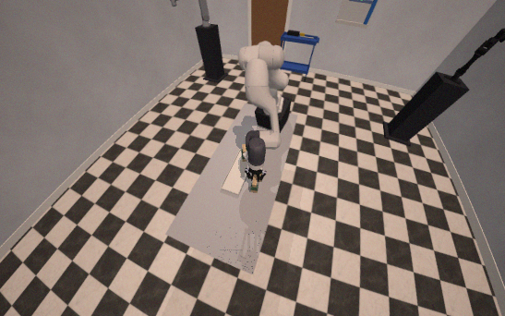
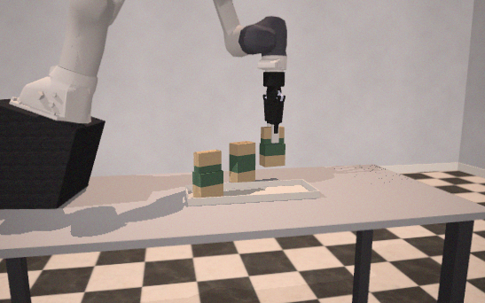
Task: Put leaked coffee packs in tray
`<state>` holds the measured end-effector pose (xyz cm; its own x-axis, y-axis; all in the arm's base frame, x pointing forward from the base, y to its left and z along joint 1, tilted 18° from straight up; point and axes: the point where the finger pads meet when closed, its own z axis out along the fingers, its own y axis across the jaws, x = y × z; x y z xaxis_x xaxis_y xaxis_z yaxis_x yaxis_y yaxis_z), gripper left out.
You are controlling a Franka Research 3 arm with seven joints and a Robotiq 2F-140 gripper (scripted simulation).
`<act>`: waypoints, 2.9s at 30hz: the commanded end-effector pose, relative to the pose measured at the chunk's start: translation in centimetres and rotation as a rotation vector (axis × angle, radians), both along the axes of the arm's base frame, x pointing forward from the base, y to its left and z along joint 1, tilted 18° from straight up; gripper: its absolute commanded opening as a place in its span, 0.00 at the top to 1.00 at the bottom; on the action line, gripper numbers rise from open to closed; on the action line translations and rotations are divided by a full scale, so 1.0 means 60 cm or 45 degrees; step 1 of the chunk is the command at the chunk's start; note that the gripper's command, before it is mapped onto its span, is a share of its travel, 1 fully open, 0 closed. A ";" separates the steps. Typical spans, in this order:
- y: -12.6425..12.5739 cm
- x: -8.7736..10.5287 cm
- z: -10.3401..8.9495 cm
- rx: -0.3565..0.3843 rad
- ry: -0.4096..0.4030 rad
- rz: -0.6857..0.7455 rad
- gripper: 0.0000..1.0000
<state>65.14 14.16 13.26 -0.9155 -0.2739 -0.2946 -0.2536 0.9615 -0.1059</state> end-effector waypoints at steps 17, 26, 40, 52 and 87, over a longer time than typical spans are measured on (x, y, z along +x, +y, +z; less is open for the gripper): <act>-0.169 0.016 0.013 -0.002 -0.005 0.014 0.77; -0.243 0.021 0.016 -0.002 -0.005 0.014 0.77; -0.292 0.025 0.019 -0.002 -0.005 0.014 0.77; -0.292 0.025 0.019 -0.002 -0.005 0.014 0.77; -0.294 0.050 -0.056 -0.002 -0.005 0.014 0.77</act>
<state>67.51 -3.50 9.57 -0.9149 -0.2889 -0.2820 -0.2705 0.9572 -0.1032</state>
